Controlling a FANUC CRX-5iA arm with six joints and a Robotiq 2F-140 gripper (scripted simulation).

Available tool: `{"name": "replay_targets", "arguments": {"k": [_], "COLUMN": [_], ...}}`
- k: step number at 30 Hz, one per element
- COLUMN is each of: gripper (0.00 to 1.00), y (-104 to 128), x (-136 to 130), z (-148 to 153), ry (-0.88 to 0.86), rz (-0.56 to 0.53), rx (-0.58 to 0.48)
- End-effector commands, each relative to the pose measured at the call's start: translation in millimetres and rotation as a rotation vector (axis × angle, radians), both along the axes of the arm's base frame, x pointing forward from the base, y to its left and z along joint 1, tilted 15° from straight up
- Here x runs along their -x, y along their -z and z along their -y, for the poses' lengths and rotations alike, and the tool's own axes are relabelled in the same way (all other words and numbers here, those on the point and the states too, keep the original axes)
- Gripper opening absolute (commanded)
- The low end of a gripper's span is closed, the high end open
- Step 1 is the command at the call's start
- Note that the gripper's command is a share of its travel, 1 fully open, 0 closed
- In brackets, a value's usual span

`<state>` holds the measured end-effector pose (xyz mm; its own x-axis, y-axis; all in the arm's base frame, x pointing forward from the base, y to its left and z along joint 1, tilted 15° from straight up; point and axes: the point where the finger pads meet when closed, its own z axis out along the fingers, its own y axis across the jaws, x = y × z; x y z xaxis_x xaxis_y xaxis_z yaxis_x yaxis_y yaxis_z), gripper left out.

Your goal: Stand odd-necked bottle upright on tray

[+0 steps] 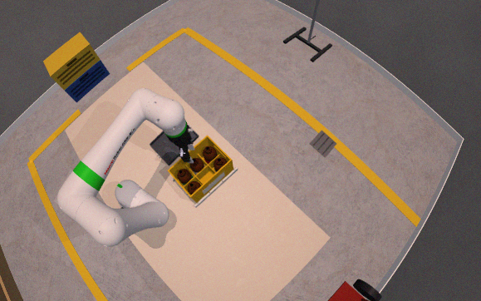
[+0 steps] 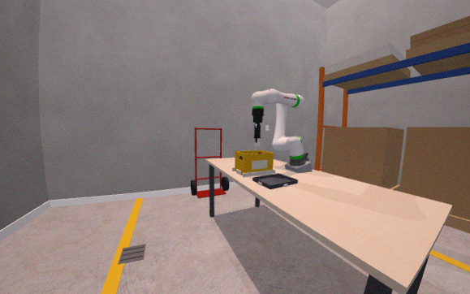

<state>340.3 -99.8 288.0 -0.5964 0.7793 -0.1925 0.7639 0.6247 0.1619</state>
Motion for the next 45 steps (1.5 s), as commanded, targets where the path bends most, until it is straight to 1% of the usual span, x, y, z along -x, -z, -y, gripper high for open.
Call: {"name": "replay_targets", "arguments": {"k": [1,28,45], "gripper": [0.44,0.44,0.44], "y": [-0.7,0.4,12.4], "x": [-0.2,-0.5,-3.6], "z": [0.2,0.2,0.8], "ry": [0.0,0.0,0.0], "rz": [0.001,0.001,0.001], "rx": [0.0,0.0,0.0]}}
